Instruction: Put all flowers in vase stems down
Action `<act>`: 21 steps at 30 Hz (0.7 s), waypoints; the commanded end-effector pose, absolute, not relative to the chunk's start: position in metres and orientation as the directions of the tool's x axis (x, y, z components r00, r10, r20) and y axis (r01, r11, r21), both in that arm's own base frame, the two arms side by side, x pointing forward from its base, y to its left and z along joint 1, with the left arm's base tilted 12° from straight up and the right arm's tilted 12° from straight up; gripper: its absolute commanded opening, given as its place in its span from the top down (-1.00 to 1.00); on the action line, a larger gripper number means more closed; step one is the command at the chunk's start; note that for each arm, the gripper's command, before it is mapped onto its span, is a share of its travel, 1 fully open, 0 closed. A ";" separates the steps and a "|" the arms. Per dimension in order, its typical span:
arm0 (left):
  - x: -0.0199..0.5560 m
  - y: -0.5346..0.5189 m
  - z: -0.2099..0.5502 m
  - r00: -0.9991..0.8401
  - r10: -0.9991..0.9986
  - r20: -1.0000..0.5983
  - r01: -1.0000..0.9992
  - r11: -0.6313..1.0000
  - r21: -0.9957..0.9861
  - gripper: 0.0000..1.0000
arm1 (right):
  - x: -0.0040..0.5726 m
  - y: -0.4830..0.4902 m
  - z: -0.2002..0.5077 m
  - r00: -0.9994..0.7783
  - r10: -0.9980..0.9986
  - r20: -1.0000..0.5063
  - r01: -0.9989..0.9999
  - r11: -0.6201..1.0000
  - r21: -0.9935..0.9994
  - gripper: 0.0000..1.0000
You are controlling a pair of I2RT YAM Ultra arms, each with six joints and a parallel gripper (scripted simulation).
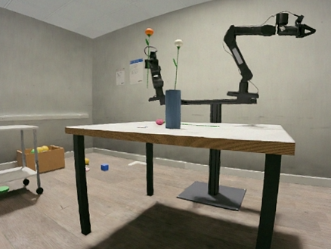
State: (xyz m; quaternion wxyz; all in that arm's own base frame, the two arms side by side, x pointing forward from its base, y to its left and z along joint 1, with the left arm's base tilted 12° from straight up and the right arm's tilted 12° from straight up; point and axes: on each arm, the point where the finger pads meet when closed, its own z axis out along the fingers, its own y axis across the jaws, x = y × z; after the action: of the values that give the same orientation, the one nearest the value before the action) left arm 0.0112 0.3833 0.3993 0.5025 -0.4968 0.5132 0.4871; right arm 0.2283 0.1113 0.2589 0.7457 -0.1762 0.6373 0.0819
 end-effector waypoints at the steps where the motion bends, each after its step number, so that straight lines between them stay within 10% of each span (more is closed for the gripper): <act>1: 0.009 0.385 0.398 0.004 -0.024 -1.000 -1.000 0.030 -0.005 0.40 | 0.222 0.111 0.258 0.172 -0.116 -0.978 -0.314 0.935 -0.166 1.00; 21: 0.009 0.385 0.398 0.004 -0.024 -1.000 -1.000 0.030 -0.005 0.40 | 0.206 0.137 0.253 0.172 -0.117 -0.978 -0.386 0.905 -0.176 1.00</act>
State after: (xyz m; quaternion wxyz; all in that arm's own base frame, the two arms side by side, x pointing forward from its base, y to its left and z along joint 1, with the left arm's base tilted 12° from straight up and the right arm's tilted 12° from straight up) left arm 0.0112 0.3833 0.3993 0.5025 -0.4968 0.5132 0.4871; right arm 0.2054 0.1383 0.2483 0.7349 -0.2038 0.6395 0.0973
